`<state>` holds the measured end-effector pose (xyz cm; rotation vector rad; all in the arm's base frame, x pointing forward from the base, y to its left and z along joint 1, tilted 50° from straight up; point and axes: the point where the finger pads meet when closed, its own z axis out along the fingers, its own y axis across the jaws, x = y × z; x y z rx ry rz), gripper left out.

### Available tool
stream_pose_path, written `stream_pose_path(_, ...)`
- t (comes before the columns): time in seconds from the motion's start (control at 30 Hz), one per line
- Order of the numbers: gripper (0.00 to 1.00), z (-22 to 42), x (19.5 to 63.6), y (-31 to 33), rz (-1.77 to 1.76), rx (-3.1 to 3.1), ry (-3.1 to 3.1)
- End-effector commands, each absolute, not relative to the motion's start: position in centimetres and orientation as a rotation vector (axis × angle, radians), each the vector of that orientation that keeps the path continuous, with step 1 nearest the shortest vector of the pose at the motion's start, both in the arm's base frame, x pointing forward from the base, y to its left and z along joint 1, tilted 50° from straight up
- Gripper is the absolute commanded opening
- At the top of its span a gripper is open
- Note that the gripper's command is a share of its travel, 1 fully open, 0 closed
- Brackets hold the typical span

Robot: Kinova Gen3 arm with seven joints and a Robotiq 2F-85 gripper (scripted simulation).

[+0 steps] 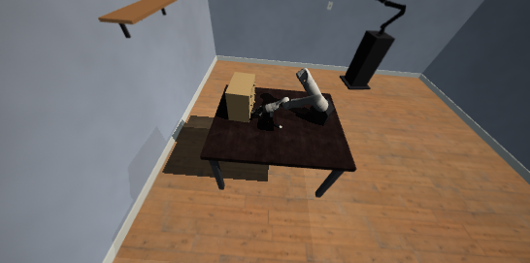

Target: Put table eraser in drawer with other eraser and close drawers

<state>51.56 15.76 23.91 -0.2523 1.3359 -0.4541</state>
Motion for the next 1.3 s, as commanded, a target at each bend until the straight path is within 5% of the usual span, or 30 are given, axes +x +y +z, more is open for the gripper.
stream_pose_path(0.0,0.13,24.0,51.5,15.8,-0.453,-0.252,1.335)
stream_pose_path(1.27,0.13,21.7,48.8,15.2,-0.453,-0.252,1.335)
